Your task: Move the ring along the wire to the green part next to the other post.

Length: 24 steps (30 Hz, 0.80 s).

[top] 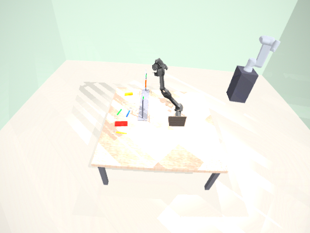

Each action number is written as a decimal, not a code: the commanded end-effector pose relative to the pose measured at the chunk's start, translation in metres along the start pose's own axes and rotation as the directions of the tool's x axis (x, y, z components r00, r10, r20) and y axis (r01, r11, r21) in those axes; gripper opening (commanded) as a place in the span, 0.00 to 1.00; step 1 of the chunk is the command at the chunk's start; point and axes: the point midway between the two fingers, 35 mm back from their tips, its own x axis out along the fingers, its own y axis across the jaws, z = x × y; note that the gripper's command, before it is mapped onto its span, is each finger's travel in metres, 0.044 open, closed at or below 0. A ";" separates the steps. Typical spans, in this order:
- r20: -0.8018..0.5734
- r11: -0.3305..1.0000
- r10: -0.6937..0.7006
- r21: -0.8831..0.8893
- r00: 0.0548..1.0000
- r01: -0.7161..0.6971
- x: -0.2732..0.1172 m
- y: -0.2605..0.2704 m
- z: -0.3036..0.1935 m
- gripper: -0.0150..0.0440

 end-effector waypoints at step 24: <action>0.273 0.950 -0.063 0.311 0.960 -0.026 0.007 -0.090 -0.216 0.53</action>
